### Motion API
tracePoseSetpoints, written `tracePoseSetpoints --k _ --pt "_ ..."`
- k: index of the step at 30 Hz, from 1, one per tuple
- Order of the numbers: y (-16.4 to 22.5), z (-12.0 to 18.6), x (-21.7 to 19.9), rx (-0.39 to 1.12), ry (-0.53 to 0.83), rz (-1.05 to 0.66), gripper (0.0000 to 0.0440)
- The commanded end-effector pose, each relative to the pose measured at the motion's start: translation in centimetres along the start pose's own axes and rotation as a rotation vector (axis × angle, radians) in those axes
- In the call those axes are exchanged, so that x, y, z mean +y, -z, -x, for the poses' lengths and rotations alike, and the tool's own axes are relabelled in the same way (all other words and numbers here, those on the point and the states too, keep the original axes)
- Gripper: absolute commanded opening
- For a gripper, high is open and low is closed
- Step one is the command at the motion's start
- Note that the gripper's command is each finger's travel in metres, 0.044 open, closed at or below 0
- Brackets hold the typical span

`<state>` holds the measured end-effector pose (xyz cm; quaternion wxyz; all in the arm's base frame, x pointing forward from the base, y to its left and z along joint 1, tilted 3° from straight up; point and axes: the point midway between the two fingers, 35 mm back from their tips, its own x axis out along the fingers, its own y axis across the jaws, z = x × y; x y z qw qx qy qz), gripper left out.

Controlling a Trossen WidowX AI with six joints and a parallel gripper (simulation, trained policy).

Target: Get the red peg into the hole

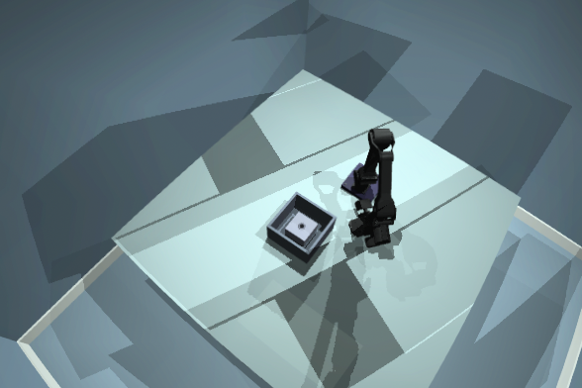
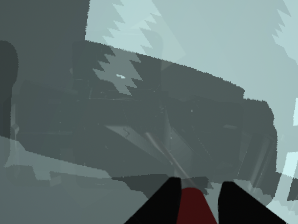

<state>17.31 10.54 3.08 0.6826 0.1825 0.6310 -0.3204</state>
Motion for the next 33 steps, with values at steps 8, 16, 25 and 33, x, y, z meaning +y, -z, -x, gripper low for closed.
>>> tracePoseSetpoints --k 8,16,25,33 --pt "-2.3 2.4 -1.1 -0.084 0.042 0.018 0.0000" --pt "-4.8 6.7 -1.9 -0.159 0.013 -0.014 0.0000" --pt "-8.3 9.8 -2.9 -0.232 -0.015 -0.130 0.0001" --pt "-11.9 10.7 -3.5 -0.273 -0.030 -0.246 0.0000"
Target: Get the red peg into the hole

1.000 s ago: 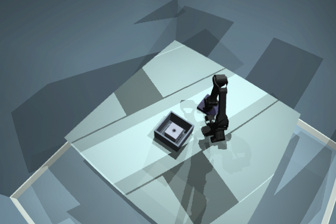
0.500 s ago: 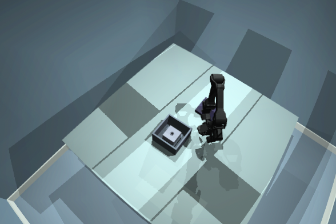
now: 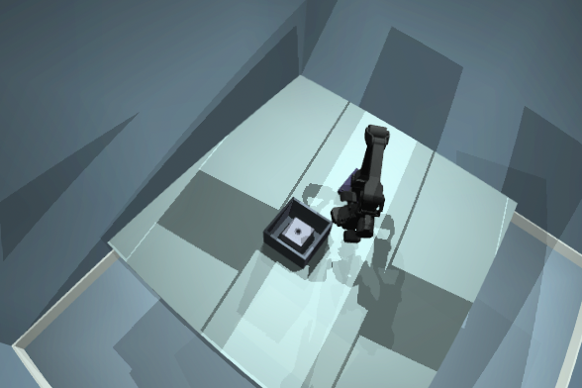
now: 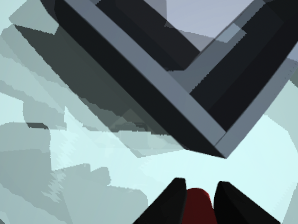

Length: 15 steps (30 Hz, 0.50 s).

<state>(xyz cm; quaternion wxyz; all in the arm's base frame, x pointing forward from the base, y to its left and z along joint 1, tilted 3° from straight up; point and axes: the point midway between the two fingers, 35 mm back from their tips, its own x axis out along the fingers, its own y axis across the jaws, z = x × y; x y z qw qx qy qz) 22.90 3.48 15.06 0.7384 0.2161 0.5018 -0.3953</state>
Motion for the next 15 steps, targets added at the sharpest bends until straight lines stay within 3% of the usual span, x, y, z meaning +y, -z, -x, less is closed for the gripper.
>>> tracePoseSetpoints --k 1,15 --pt "-2.0 -0.1 0.1 -0.024 -0.003 -0.056 0.0000" --pt "-7.9 -2.9 0.0 -0.059 0.005 -0.171 0.0000"
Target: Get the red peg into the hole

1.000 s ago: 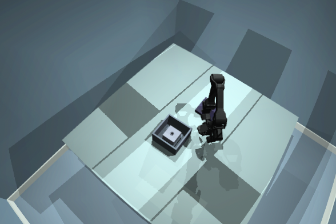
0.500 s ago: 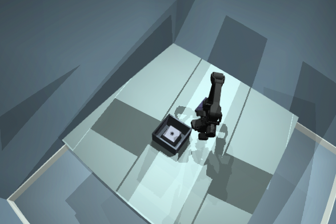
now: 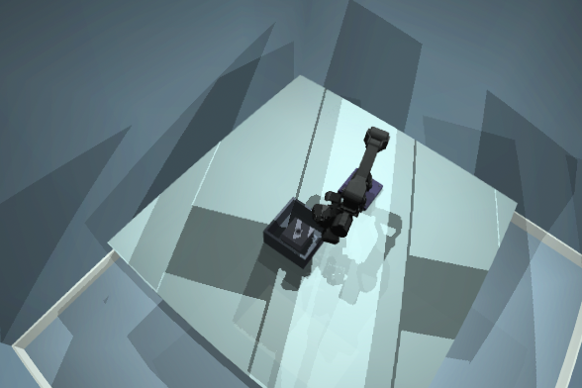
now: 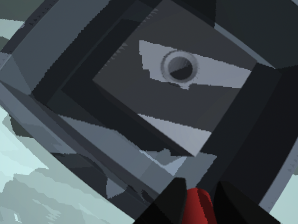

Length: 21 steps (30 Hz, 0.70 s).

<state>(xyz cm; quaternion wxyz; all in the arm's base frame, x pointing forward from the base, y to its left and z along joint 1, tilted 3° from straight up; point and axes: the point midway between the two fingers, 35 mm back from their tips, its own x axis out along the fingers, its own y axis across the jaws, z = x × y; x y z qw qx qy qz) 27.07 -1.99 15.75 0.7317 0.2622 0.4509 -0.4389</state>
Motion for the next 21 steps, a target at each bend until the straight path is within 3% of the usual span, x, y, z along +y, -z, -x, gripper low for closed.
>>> tracePoseSetpoints --k 1,21 --pt "-1.7 -1.2 0.2 -0.010 0.004 -0.018 0.0000" --pt "-5.5 -7.5 0.6 0.062 -0.025 0.086 0.0001"
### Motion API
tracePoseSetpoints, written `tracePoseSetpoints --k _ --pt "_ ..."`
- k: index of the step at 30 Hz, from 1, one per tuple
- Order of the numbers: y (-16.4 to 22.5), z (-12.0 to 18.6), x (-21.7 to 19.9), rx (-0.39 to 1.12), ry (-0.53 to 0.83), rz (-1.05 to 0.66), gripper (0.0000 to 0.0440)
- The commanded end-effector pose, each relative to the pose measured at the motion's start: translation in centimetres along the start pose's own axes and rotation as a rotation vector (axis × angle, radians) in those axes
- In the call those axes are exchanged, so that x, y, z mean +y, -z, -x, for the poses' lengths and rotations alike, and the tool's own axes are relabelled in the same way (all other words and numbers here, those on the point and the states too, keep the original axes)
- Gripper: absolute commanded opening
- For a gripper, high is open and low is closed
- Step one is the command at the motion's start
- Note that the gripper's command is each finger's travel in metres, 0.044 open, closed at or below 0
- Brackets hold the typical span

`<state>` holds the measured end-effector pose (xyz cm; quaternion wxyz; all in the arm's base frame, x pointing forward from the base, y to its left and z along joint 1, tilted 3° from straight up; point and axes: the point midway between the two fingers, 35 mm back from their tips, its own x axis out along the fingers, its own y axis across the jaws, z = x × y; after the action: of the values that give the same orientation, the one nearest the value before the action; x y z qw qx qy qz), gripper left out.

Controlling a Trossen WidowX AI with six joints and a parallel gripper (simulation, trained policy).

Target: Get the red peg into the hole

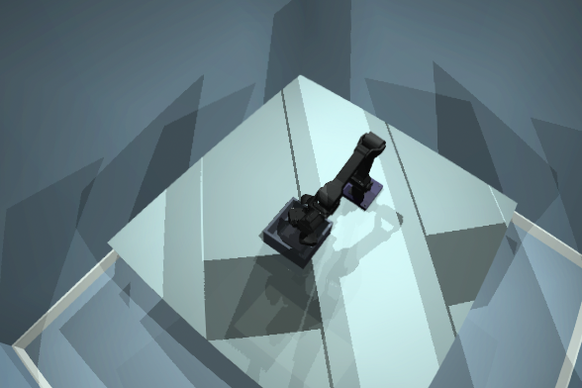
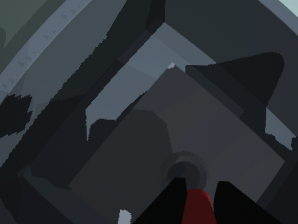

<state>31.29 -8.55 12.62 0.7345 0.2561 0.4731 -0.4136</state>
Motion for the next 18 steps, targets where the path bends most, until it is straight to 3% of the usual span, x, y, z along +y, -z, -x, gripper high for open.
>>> tracePoseSetpoints --k 1,9,16,18 --pt "-0.1 -1.4 -0.1 0.030 -0.006 0.044 0.0000" --pt "0.4 -3.4 0.1 0.083 -0.030 0.135 0.0010" --pt "0.6 -4.6 0.2 0.130 -0.041 0.173 0.0166" --pt "0.7 -4.6 0.0 0.145 -0.039 0.202 0.0173"
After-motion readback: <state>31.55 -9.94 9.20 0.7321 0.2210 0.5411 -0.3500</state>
